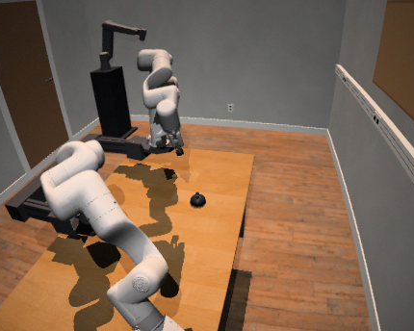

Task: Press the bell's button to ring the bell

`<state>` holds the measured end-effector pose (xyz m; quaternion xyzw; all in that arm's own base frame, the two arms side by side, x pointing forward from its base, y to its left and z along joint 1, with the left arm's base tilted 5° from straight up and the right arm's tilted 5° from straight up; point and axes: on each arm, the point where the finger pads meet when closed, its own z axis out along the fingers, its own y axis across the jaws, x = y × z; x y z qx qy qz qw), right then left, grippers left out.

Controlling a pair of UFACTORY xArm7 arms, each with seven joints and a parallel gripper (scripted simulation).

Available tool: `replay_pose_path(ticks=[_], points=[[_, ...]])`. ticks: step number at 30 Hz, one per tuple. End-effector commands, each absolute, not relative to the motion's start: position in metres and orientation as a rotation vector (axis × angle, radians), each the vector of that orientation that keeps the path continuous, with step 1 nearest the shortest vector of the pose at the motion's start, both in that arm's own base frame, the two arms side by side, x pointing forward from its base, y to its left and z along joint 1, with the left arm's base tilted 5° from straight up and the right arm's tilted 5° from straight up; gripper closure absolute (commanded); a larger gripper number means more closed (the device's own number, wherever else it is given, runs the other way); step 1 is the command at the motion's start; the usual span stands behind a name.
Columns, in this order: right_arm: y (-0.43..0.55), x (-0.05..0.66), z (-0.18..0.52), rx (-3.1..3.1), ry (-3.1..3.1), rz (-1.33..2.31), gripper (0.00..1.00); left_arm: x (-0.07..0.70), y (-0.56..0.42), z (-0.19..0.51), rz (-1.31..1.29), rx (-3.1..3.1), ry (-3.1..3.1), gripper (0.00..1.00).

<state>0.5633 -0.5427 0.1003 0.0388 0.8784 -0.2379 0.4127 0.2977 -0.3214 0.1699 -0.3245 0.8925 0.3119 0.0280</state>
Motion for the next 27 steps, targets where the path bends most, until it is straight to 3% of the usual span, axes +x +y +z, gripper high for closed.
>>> replay_pose_path(ticks=[1, 27], points=[[-0.5435, 0.5643, 0.1038, 0.097, 2.204, -0.602, 0.00, 0.2982, -0.3225, 0.1715, 0.955, -1.002, 2.756, 0.00], [-0.5457, 0.5628, 0.1069, 0.083, 2.202, -0.609, 0.00, 0.2982, -0.3225, 0.1715, 0.955, -1.002, 2.756, 0.00]])
